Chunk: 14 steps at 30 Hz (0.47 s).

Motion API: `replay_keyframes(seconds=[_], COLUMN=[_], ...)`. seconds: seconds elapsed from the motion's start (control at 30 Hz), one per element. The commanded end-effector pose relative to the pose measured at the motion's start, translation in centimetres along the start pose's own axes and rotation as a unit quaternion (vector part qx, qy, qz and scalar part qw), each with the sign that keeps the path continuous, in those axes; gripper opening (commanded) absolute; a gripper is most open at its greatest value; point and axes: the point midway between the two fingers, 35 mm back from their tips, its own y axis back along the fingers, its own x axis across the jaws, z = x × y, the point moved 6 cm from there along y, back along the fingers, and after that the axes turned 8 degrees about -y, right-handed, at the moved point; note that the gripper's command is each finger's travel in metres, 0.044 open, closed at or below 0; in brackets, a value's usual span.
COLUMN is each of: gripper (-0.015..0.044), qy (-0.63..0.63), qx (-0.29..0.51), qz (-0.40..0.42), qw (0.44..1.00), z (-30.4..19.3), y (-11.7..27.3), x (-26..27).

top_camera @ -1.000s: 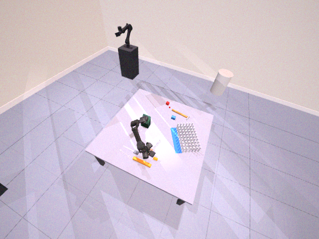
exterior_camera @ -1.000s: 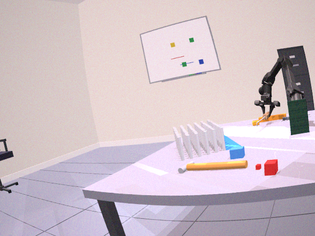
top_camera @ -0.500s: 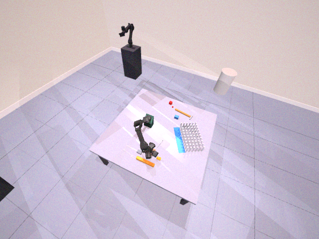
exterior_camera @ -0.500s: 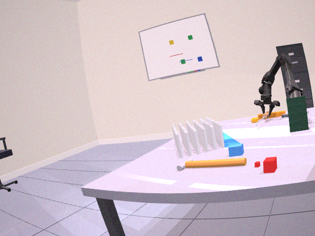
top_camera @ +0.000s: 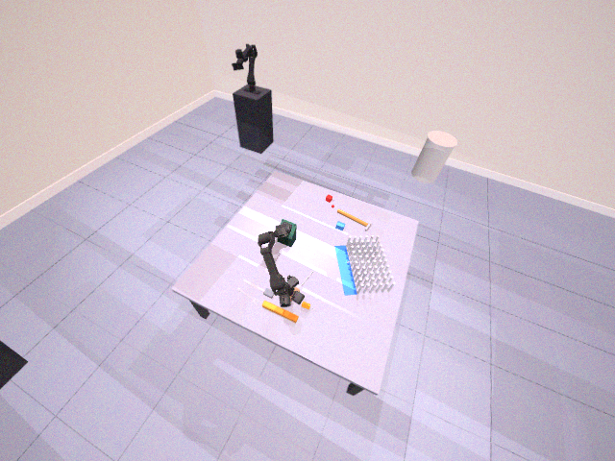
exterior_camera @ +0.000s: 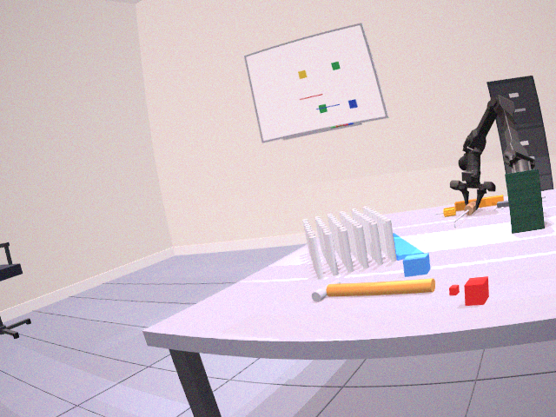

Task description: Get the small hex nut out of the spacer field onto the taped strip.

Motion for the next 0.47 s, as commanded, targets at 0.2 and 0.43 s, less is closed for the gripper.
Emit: replay_keyframes(seconds=[0.2,0.43], gripper=[0.0236,0.0420], qy=[0.000,0.000], qx=[0.000,0.000], qz=[0.000,0.000], qw=[1.000,1.000], z=[0.02,0.02], y=[0.07,0.07], x=[-0.04,-0.04])
